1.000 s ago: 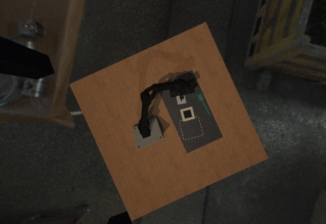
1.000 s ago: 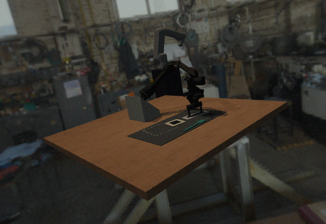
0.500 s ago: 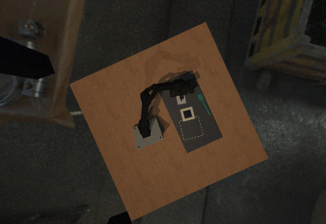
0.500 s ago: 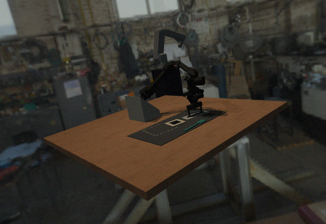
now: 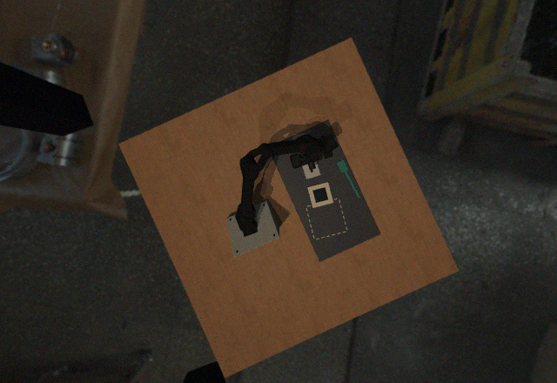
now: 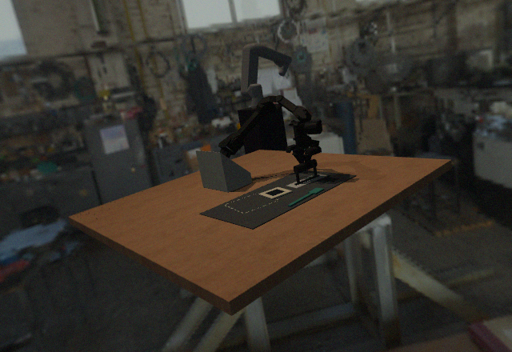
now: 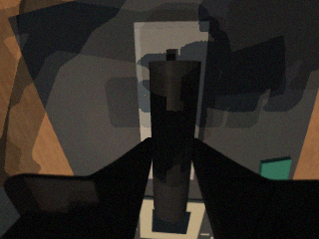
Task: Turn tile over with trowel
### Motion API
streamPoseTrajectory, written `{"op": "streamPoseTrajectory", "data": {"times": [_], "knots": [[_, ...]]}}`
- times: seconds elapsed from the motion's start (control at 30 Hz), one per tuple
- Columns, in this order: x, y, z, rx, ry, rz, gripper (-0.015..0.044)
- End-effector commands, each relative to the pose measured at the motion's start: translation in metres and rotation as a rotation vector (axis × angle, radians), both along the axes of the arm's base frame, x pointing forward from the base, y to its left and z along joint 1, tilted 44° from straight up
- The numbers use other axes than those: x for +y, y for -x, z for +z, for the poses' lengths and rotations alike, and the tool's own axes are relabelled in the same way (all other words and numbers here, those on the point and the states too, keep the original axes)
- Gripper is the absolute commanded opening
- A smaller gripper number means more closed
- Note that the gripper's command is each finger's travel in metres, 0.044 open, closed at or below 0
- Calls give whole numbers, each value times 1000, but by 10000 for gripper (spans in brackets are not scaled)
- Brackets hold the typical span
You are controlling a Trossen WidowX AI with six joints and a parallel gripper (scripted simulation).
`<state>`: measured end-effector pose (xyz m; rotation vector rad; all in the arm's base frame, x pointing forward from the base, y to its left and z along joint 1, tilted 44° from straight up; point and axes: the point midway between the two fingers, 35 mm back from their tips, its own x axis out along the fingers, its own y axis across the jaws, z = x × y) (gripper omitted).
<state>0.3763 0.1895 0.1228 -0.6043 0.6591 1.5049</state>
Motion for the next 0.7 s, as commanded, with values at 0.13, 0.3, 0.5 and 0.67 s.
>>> {"op": "streamPoseTrajectory", "data": {"times": [0.13,0.3,0.5,0.67], "knots": [[1,1,-2,-174,-7,185,130],[1,1,-2,-278,-12,293,130],[1,1,-2,-402,-20,423,130],[1,1,-2,-506,-26,531,130]]}}
